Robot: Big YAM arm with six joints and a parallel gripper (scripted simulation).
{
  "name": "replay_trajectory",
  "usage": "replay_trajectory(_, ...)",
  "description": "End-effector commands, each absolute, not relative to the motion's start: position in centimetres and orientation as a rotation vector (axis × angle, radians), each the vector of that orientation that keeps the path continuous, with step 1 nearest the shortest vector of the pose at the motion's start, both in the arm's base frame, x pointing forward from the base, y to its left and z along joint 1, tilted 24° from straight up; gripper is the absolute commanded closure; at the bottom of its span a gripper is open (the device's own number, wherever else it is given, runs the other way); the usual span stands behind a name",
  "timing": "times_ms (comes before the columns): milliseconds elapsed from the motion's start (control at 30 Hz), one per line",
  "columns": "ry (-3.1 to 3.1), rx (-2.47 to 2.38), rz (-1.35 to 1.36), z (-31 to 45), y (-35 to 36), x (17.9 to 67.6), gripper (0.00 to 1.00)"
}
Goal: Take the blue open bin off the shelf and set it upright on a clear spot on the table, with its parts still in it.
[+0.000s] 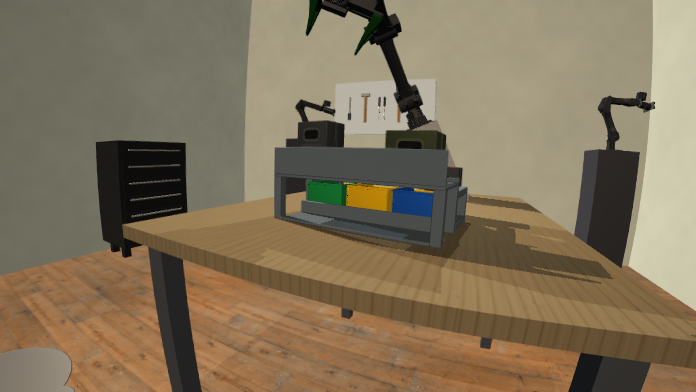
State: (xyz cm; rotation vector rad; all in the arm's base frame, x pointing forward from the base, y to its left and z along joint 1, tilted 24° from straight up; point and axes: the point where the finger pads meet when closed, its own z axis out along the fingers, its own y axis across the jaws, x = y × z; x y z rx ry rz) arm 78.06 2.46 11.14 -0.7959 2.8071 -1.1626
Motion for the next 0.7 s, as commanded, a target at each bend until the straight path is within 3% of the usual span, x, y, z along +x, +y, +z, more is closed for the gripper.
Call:
replay_trajectory(0, 2.771, -0.748, -1.145, 13.9, 2.6, 78.3, 0.0)
replay_trajectory(667, 2.766, -0.675, -1.111, 15.0, 1.3, 78.5, 0.0)
